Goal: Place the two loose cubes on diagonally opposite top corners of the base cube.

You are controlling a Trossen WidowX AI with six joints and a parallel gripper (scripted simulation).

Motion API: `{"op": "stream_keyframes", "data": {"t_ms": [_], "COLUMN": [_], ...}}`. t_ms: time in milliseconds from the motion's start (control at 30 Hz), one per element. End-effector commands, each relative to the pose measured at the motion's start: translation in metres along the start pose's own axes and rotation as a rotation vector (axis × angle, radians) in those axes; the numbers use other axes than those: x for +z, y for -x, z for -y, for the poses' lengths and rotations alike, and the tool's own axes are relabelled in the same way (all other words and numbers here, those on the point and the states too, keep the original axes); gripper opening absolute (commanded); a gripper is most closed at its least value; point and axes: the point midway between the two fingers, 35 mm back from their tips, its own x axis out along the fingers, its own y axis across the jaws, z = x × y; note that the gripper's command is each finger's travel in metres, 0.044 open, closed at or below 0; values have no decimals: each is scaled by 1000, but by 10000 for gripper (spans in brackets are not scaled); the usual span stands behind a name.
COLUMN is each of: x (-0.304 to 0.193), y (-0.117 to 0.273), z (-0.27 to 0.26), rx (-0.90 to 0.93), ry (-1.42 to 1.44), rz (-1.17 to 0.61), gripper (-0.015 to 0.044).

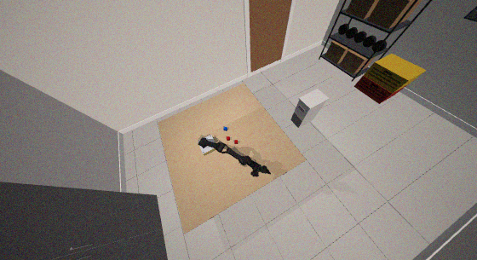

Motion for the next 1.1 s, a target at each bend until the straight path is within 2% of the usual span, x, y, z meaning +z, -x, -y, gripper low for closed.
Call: {"op": "stream_keyframes", "data": {"t_ms": [0, 133, 167, 367, 600, 1067], "x": [-3, -47, -55, -101, -148, -211], "y": [0, 6, 8, 29, 72, 204], "z": [-1, -4, 0, 23, 45, 61], "rx": [1, -43, -79, -288, -518, -917], "ry": [3, 71, 97, 260, 458, 860], "rz": [-2, -36, -43, -107, -229, -609], "gripper": [374, 269, 265, 265, 265, 265]}}
